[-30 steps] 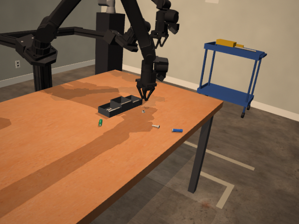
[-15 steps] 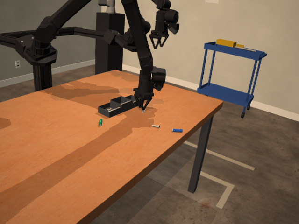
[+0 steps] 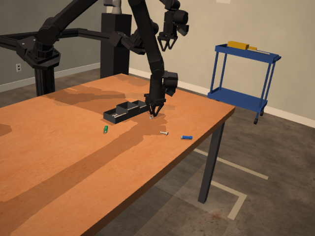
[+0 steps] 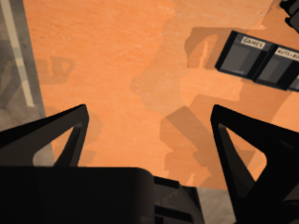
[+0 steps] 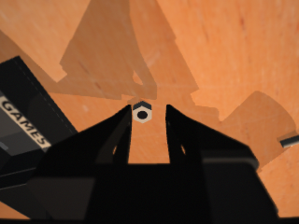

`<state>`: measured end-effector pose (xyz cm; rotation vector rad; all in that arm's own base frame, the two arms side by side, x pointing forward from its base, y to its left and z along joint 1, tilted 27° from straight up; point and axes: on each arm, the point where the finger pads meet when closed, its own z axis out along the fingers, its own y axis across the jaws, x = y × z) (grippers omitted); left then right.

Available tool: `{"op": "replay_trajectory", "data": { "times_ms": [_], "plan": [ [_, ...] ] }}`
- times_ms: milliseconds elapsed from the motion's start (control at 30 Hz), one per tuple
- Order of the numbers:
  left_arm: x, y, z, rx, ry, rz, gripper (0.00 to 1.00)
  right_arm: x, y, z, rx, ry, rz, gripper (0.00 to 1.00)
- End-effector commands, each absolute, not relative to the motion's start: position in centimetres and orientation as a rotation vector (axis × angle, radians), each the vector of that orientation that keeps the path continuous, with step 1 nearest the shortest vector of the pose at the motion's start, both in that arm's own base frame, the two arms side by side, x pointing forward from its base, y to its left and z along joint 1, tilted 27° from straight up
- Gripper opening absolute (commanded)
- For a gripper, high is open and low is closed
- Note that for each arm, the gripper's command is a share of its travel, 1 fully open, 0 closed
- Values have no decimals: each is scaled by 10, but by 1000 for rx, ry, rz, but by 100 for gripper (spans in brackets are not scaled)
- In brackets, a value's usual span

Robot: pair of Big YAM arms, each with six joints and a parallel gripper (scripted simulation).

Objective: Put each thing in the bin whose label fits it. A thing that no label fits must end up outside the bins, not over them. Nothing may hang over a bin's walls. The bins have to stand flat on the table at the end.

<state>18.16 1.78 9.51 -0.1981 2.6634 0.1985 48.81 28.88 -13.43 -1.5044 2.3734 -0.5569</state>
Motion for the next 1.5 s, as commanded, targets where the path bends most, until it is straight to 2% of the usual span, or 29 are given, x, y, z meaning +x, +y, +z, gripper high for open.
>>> {"op": "replay_trajectory", "data": {
  "times_ms": [0,1333,1367,1467],
  "plan": [
    [177,20,90,-198,2677,204,100,486,286,-134,-1518,2358,-553,30],
    [177,20,90,-198,2677,204,100,491,281,-138,-1504,2352,-550,30],
    [177,20,90,-198,2677,204,100,491,281,-138,-1505,2352,-550,11],
    [177,20,90,-198,2677,204,100,489,285,-144,-1509,2361,-553,11]
  ]
}}
